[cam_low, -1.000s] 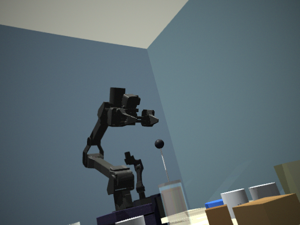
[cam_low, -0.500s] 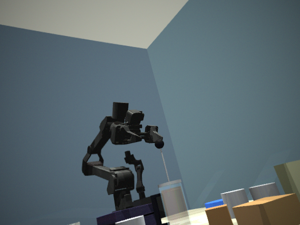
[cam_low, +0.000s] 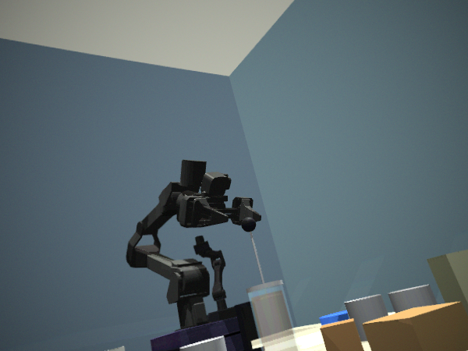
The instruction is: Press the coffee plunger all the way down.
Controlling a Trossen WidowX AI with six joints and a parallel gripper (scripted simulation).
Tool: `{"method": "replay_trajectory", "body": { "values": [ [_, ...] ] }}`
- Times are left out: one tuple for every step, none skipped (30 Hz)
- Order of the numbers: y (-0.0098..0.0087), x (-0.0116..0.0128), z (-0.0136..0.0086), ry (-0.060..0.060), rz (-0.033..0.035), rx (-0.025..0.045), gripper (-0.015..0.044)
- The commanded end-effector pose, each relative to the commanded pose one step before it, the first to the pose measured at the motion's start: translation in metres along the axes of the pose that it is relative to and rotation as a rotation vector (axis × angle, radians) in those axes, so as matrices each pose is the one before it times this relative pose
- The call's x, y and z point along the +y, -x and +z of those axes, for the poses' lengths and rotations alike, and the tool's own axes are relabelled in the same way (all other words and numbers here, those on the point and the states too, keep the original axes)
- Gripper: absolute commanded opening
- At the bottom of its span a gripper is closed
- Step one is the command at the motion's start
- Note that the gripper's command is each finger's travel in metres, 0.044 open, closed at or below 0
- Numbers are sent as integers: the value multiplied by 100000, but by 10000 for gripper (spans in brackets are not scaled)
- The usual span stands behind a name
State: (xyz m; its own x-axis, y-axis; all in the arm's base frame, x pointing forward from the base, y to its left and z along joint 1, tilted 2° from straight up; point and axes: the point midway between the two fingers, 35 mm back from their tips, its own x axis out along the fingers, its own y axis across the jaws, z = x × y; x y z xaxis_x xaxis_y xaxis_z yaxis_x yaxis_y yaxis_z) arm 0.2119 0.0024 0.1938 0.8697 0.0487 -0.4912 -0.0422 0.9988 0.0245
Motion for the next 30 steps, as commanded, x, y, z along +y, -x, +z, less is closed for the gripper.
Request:
{"method": "replay_trajectory", "body": {
  "values": [
    [-674,-24,-352,-445,-308,860,440],
    [-152,2,-8,-5,-7,-13,440],
    [-152,2,-9,-5,-7,-13,440],
    [-152,3,-10,-5,-7,-13,440],
    [-152,3,-12,-6,-7,-13,440],
    [-152,4,-13,-6,-7,-14,440],
    [-152,5,-18,-6,-7,-13,440],
    [-120,4,-15,-5,-5,-11,440],
    [-73,3,-10,-3,-3,-7,440],
    [-24,1,-3,-1,-1,-2,440],
    [0,0,0,0,0,0,414],
    [0,0,0,0,0,0,387],
    [0,0,0,0,0,0,361],
    [0,0,0,0,0,0,335],
    [0,0,0,0,0,0,309],
    [0,0,0,0,0,0,282],
    [0,0,0,0,0,0,256],
    [0,0,0,0,0,0,230],
    [0,0,0,0,0,0,204],
    [0,0,0,0,0,0,177],
    [0,0,0,0,0,0,151],
    [0,0,0,0,0,0,145],
    [0,0,0,0,0,0,138],
    [0,0,0,0,0,0,131],
    [0,0,0,0,0,0,125],
    [0,0,0,0,0,0,118],
    [0,0,0,0,0,0,117],
    [0,0,0,0,0,0,117],
    [0,0,0,0,0,0,117],
    [0,0,0,0,0,0,117]
  ]
}}
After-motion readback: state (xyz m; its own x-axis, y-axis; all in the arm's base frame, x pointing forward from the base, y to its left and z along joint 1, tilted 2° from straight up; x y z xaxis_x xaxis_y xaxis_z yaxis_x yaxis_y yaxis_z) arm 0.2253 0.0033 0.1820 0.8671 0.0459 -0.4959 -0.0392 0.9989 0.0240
